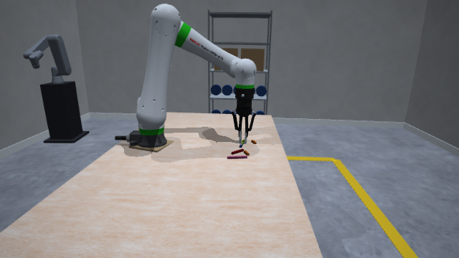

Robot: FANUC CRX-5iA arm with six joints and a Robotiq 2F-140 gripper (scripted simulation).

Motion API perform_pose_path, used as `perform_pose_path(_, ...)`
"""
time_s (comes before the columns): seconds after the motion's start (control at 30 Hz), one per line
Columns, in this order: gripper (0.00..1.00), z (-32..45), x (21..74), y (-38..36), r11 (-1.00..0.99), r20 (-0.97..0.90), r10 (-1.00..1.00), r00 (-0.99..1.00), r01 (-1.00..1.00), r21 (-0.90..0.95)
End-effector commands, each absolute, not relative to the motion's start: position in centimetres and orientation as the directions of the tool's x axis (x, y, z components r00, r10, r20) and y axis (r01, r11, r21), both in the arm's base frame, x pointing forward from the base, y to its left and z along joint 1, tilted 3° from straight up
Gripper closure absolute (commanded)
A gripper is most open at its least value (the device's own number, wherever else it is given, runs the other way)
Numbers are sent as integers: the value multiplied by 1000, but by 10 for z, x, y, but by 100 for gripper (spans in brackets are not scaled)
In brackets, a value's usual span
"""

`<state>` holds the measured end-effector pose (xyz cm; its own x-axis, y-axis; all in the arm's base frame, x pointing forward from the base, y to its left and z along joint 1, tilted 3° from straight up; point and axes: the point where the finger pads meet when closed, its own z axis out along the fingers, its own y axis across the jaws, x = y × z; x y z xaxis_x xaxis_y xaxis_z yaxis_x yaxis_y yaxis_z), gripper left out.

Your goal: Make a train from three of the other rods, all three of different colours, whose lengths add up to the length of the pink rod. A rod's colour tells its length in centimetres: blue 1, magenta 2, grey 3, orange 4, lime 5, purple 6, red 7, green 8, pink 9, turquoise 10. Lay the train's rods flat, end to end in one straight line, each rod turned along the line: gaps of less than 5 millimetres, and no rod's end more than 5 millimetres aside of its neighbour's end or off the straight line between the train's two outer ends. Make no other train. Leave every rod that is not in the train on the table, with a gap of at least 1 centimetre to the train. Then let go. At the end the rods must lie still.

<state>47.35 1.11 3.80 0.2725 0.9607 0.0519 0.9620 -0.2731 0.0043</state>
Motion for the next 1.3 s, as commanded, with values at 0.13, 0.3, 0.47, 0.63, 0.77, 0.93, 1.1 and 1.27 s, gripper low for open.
perform_pose_path(0.13,85,38,474,11,-273,52,961,273,962,5)
perform_pose_path(0.3,85,43,474,11,-273,52,961,273,962,5)
perform_pose_path(0.47,85,53,473,10,-273,52,961,273,962,5)
perform_pose_path(0.63,85,77,473,9,-273,52,961,273,962,5)
perform_pose_path(0.77,85,99,473,8,-273,52,961,273,962,5)
perform_pose_path(0.93,85,120,472,7,-273,52,961,273,962,5)
perform_pose_path(1.1,85,126,472,7,-273,52,961,273,962,5)
perform_pose_path(1.27,0,128,472,7,-273,52,961,273,962,5)
